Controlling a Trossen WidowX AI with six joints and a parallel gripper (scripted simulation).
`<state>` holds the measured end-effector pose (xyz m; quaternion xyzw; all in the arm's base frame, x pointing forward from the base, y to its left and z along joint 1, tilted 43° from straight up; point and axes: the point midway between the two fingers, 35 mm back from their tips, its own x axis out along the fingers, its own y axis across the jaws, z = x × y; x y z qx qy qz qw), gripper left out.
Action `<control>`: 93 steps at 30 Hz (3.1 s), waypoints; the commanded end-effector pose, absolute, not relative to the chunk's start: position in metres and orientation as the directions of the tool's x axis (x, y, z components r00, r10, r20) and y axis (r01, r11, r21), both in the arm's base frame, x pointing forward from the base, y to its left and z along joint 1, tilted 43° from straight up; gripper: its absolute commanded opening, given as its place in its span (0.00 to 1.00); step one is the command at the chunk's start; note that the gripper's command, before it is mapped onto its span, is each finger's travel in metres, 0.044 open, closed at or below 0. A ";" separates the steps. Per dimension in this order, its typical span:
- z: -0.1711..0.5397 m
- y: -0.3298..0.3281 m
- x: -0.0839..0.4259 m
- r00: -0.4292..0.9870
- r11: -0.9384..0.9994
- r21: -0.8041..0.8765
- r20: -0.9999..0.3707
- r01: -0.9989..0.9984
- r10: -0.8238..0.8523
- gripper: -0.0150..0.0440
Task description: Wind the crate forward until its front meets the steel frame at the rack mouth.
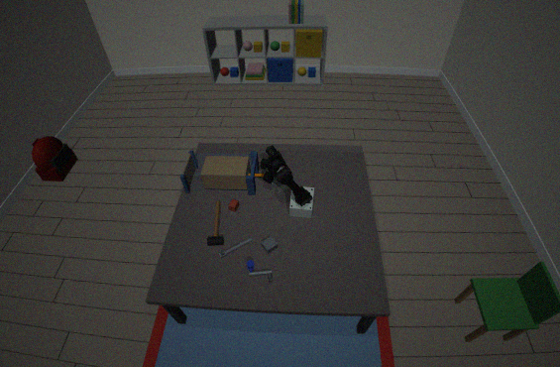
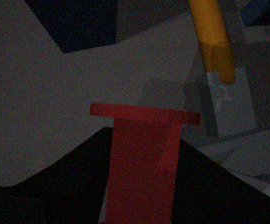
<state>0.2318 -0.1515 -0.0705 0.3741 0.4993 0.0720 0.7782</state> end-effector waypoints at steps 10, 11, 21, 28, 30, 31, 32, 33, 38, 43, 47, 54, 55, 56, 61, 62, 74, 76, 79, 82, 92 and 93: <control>-0.068 -0.144 0.210 0.476 0.701 0.655 -0.730 0.282 0.491 0.25; -0.068 -0.144 0.209 0.476 0.701 0.655 -0.730 0.282 0.491 0.25; -0.067 -0.142 0.198 0.475 0.701 0.655 -0.730 0.283 0.491 0.25; -0.067 -0.141 0.190 0.475 0.701 0.655 -0.731 0.283 0.491 0.25; -0.067 -0.141 0.188 0.474 0.701 0.655 -0.731 0.283 0.491 0.25; -0.068 -0.141 0.187 0.474 0.701 0.655 -0.731 0.283 0.491 0.25; -0.068 -0.141 0.186 0.474 0.701 0.655 -0.731 0.283 0.491 0.25; -0.068 -0.141 0.184 0.474 0.701 0.655 -0.731 0.283 0.491 0.25; -0.068 -0.140 0.179 0.474 0.701 0.654 -0.731 0.284 0.491 0.25; -0.069 -0.141 0.173 0.474 0.701 0.654 -0.731 0.284 0.491 0.25; -0.070 -0.141 0.169 0.473 0.701 0.654 -0.732 0.284 0.491 0.25; -0.071 -0.142 0.161 0.473 0.701 0.654 -0.732 0.285 0.490 0.25; -0.071 -0.142 0.160 0.473 0.701 0.654 -0.732 0.285 0.490 0.25; -0.072 -0.142 0.159 0.473 0.701 0.653 -0.732 0.285 0.490 0.25; -0.073 -0.143 0.153 0.472 0.701 0.653 -0.733 0.285 0.490 0.25; -0.073 -0.143 0.152 0.472 0.702 0.653 -0.733 0.285 0.490 0.25; -0.078 -0.147 0.140 0.471 0.702 0.652 -0.734 0.286 0.490 0.25; -0.078 -0.147 0.138 0.471 0.702 0.652 -0.734 0.286 0.489 0.25; -0.080 -0.148 0.135 0.471 0.702 0.652 -0.734 0.286 0.489 0.25; -0.081 -0.149 0.132 0.471 0.702 0.652 -0.734 0.286 0.489 0.25; -0.086 -0.154 0.122 0.470 0.703 0.651 -0.735 0.287 0.489 0.25; -0.086 -0.154 0.121 0.470 0.703 0.651 -0.735 0.287 0.489 0.25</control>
